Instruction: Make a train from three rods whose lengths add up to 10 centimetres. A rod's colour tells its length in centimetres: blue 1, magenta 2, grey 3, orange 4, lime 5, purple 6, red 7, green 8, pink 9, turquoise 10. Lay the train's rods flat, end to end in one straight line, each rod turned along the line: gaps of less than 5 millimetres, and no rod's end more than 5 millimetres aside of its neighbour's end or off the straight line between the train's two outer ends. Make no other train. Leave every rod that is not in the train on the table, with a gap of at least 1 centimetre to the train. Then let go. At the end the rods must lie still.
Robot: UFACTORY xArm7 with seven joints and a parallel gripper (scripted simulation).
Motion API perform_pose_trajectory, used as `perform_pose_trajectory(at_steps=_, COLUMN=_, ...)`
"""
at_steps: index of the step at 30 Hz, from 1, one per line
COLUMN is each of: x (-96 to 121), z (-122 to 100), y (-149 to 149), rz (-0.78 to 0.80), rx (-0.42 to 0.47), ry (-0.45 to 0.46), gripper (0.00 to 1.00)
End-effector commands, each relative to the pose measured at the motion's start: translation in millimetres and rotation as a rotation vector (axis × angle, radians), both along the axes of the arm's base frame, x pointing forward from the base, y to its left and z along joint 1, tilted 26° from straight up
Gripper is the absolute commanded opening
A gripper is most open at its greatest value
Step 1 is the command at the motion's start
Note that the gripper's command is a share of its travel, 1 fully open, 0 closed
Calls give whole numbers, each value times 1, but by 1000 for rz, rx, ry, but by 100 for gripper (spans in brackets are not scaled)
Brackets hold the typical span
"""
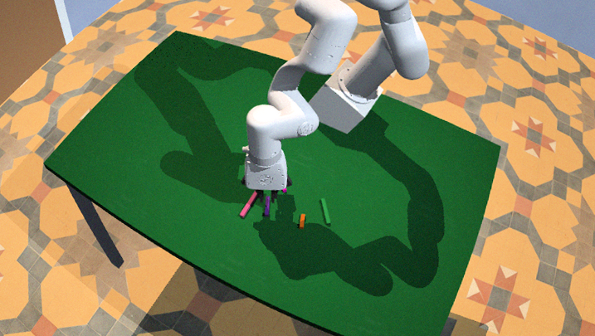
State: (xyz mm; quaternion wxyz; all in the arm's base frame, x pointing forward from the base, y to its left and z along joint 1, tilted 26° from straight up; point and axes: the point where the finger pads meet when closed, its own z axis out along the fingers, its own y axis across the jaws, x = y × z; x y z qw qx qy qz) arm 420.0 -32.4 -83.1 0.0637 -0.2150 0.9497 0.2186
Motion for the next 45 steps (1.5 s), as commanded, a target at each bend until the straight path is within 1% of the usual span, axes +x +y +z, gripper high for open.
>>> perform_pose_trajectory(at_steps=1, x=2, z=-5, y=1, rz=-2, rx=-2, ry=-3, gripper=24)
perform_pose_trajectory(at_steps=7, x=2, z=-13, y=5, rz=-2, rx=-2, ry=-3, gripper=24)
perform_pose_trajectory(at_steps=19, x=2, z=-20, y=9, rz=-2, rx=-2, ry=-3, gripper=24)
perform_pose_trajectory(at_steps=45, x=2, z=-21, y=9, rz=-2, rx=-2, ry=-3, gripper=24)
